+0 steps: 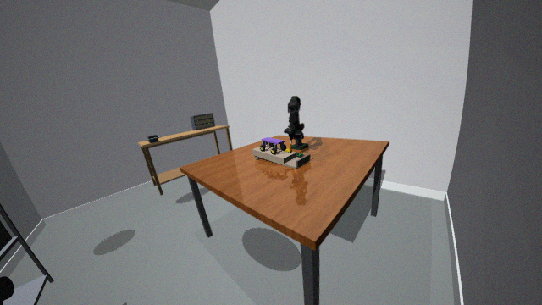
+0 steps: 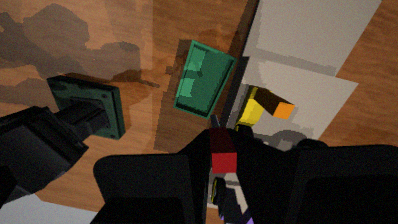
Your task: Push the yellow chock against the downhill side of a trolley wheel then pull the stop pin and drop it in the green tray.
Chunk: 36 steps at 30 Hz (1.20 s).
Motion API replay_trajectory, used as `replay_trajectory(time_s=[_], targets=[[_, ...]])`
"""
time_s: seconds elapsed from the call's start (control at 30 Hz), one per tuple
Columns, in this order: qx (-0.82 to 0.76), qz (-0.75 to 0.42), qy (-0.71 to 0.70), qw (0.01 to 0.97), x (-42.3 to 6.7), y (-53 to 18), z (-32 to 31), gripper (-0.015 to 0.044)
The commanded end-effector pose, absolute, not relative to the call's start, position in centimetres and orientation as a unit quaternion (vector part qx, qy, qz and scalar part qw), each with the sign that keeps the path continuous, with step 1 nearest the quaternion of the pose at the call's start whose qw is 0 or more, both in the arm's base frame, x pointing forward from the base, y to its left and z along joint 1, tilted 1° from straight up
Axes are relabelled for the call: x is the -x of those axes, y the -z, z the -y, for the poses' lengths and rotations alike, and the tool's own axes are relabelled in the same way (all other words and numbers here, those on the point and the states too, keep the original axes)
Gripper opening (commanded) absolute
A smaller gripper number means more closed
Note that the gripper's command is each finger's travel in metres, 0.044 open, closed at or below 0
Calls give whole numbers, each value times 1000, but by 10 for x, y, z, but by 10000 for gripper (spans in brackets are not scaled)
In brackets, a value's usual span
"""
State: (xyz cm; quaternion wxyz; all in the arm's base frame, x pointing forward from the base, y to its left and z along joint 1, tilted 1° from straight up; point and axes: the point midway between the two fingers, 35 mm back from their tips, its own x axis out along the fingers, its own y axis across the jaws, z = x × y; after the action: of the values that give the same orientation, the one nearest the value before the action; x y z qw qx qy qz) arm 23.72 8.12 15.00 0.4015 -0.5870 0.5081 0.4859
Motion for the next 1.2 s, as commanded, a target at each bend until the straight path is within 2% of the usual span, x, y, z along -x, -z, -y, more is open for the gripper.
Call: replay_trajectory(time_s=[0.0, 0.6, 1.17], targets=[[601, -480, -514, 380, -236, -149, -80, 0], [669, -292, -638, 245, -236, -149, -77, 0], [707, -90, -693, 107, -236, -150, -73, 0]])
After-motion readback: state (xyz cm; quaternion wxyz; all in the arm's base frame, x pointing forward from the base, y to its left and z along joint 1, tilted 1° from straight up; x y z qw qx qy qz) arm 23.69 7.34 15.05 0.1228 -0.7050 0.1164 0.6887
